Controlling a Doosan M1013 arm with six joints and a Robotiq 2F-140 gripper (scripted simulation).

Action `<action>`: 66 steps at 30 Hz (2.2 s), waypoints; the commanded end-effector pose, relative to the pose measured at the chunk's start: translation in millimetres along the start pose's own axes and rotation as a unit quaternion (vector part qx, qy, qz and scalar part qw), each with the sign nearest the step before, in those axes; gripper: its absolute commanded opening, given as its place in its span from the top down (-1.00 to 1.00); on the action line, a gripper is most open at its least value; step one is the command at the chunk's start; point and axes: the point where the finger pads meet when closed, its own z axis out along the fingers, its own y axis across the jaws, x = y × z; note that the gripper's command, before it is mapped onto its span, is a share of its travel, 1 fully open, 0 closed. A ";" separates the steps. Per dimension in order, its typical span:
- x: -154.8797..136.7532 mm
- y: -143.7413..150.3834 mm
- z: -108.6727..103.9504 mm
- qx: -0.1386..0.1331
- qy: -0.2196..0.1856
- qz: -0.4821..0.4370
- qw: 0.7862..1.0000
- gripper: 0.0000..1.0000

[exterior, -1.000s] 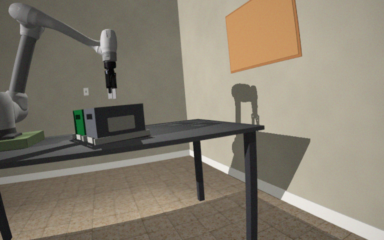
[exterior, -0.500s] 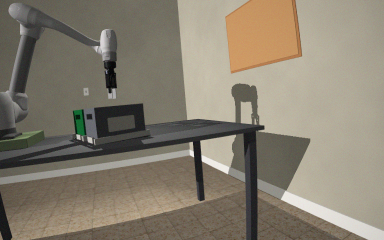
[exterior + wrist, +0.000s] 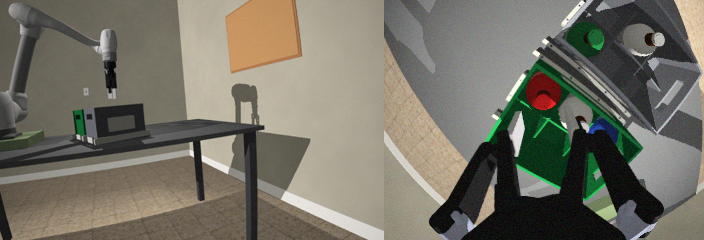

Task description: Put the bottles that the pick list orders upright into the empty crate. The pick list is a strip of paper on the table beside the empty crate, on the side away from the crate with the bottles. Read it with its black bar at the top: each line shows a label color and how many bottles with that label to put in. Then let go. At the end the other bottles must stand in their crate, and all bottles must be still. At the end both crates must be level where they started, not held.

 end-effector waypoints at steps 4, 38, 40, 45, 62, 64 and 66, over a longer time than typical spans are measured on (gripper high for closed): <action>0.0 0.0 -0.1 0.000 0.000 0.000 1.000 0.24; -101.6 -98.4 -47.7 0.000 0.000 0.000 1.000 0.24; -108.5 -104.9 -50.8 0.000 0.000 0.000 1.000 0.24; -125.8 -121.1 -58.8 0.000 0.000 0.000 1.000 0.24; -177.8 -169.7 -82.5 0.000 0.000 0.000 1.000 0.24; -177.8 -169.7 -82.5 0.000 0.000 0.000 1.000 0.24; -184.7 -176.1 -85.7 0.000 0.000 0.000 1.000 0.24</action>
